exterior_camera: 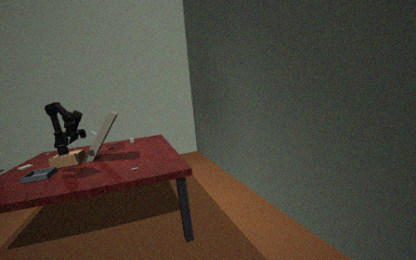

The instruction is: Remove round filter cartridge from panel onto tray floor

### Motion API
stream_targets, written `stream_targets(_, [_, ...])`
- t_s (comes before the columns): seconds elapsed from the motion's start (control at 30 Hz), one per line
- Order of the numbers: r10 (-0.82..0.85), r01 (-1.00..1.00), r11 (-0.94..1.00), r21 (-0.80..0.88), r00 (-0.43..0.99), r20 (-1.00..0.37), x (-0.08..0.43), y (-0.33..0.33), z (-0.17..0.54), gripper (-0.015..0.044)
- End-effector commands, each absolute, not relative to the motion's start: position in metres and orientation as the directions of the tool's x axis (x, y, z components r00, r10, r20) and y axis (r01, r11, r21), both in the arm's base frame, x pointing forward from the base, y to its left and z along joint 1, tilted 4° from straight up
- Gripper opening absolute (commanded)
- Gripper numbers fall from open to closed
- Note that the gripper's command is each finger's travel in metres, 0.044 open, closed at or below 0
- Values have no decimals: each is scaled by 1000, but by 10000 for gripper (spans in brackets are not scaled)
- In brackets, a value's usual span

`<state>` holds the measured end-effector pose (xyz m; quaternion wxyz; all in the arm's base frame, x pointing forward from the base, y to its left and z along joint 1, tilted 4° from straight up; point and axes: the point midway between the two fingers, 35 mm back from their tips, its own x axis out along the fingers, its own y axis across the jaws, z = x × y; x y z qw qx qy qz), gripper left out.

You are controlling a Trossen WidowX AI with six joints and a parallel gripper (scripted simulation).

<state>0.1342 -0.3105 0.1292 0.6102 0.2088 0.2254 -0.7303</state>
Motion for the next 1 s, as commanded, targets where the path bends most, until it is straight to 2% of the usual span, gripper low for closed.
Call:
stream_targets(0.0, [-774,778,466,-421,128,-620,196,-273,158,101])
stream_targets(0.23, [-722,456,681,-573,283,-632,224,-244,173,101])
stream_targets(0.47, [-639,43,721,-692,428,-639,248,-210,188,101])
stream_targets(0.7, [-533,-341,556,-758,554,-640,265,-173,203,101])
stream_targets(0.97, [-387,-622,169,-765,671,-632,278,-128,220,101])
